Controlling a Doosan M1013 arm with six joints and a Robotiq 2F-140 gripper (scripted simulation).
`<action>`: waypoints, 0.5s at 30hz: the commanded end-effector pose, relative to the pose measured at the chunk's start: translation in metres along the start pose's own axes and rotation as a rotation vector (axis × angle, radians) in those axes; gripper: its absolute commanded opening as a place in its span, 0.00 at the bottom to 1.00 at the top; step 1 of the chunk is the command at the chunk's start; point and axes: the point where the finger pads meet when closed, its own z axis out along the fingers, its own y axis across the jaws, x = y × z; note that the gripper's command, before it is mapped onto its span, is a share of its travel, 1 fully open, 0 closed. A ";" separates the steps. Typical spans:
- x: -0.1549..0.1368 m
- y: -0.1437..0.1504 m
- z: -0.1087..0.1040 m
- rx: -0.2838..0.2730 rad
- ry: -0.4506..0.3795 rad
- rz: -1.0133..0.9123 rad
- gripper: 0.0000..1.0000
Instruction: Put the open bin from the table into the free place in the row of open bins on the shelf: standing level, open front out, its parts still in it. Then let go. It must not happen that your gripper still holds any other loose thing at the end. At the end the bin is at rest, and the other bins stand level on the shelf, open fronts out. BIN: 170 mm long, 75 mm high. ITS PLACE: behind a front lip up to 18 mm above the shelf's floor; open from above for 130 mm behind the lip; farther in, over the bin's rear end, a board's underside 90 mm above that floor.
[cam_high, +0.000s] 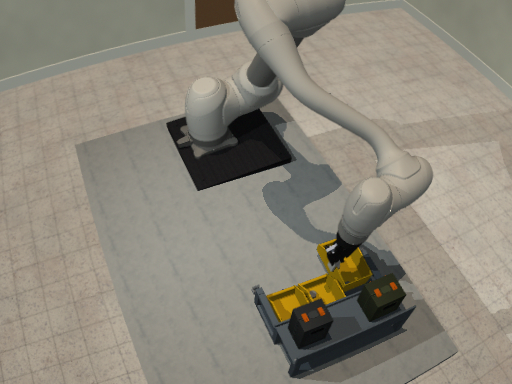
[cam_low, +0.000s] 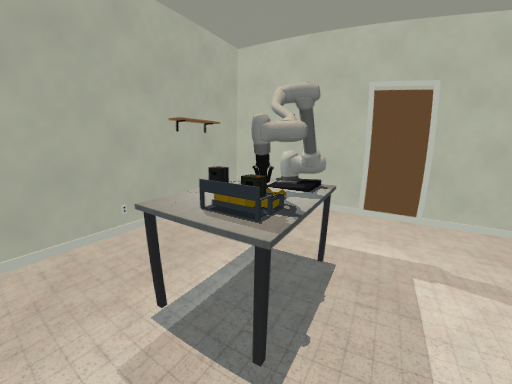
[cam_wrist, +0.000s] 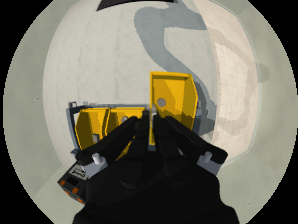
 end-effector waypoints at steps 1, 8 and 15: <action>0.000 0.000 0.000 0.000 0.000 0.000 0.00; 0.000 0.000 0.002 0.000 0.000 0.000 0.00; 0.000 0.000 0.003 0.000 0.000 0.000 0.00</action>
